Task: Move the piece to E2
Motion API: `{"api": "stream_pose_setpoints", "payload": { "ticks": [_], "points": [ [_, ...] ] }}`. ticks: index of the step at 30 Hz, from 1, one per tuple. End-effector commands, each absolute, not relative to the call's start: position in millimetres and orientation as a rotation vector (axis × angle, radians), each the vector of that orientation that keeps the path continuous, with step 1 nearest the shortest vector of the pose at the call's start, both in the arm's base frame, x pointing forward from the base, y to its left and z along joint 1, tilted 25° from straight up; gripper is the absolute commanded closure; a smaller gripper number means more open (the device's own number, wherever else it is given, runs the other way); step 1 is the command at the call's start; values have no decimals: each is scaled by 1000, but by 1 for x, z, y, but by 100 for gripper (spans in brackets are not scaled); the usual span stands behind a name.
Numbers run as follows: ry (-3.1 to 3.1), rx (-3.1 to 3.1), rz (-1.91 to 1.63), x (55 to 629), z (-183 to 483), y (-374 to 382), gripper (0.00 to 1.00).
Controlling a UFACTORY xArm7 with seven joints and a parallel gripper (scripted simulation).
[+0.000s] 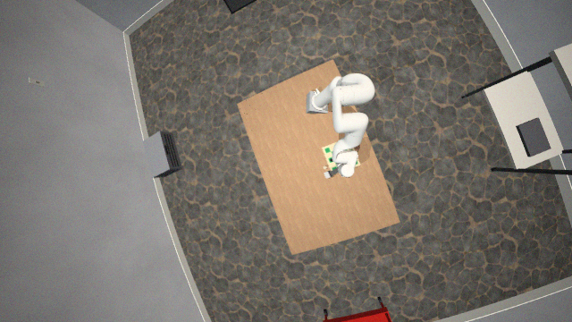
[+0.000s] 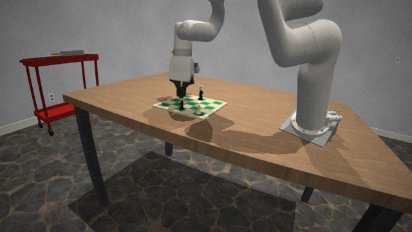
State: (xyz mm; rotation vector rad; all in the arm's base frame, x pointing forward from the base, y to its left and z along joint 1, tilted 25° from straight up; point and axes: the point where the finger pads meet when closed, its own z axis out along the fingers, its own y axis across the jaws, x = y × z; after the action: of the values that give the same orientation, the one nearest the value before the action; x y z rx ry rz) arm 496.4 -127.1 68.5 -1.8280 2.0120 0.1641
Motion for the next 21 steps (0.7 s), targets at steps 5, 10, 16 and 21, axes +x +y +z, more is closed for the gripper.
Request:
{"api": "stream_pose_setpoints", "payload": {
  "ticks": [5, 10, 16, 21],
  "points": [
    [2012, -1828, 166, 496, 68, -127, 100],
    [2012, -1828, 166, 496, 68, -127, 100],
    [2012, -1828, 166, 496, 68, -127, 100],
    [2012, -1828, 166, 496, 70, -127, 100]
  ]
}}
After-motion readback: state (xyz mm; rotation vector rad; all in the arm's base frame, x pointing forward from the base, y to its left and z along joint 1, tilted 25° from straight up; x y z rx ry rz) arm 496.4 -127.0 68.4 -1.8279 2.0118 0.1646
